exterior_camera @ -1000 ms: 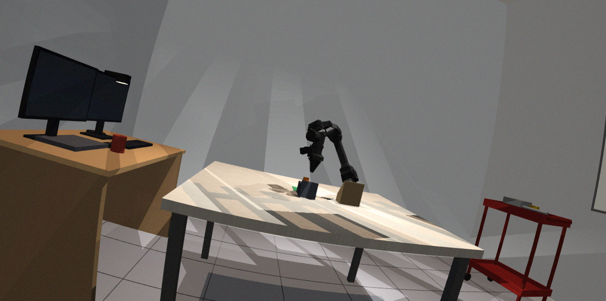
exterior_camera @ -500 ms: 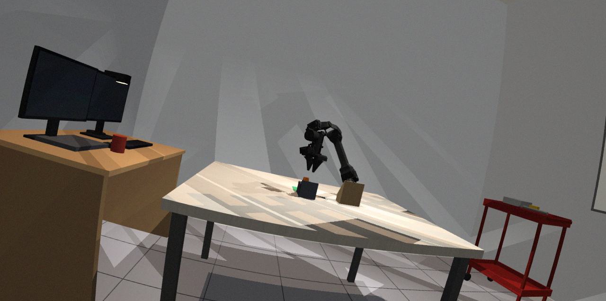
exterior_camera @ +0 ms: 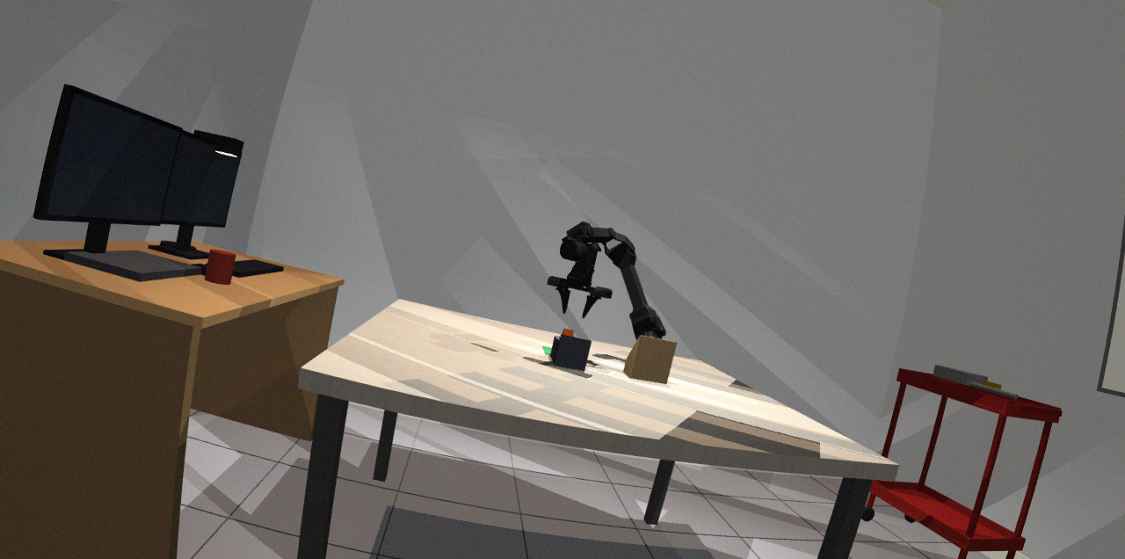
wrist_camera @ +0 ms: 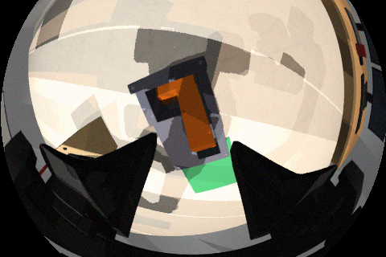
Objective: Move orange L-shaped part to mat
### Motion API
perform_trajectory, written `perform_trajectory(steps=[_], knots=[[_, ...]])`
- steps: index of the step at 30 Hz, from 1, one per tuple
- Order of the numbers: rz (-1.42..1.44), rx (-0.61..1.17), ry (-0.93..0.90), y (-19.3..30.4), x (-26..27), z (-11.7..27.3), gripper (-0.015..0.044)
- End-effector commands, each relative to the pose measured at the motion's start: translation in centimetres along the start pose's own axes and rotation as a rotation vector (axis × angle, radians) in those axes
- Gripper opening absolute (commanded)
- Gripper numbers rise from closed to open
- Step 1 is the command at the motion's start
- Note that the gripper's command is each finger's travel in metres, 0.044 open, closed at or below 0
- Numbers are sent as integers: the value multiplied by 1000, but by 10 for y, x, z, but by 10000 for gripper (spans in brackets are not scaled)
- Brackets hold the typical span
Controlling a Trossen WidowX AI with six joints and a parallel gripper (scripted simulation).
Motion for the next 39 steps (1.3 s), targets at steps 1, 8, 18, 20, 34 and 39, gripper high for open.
perform_trajectory(steps=[1,8,18,20,34,39], knots=[[447,11,5,19,-13,1,280],[447,11,5,19,-13,1,280],[447,11,6,20,-13,-30,280],[447,11,6,19,-14,-31,280],[447,10,6,19,-14,-52,280],[447,10,7,19,-14,-60,280]])
Point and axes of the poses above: the point midway between the two fingers, 35 mm back from their tips, its own z axis back along the fingers, its own x axis across the jaws, y = z × x, the point moved 7 cm from there along z, back along the fingers, and after that the axes turned 7 degrees about -z, right-handed, at the moved point
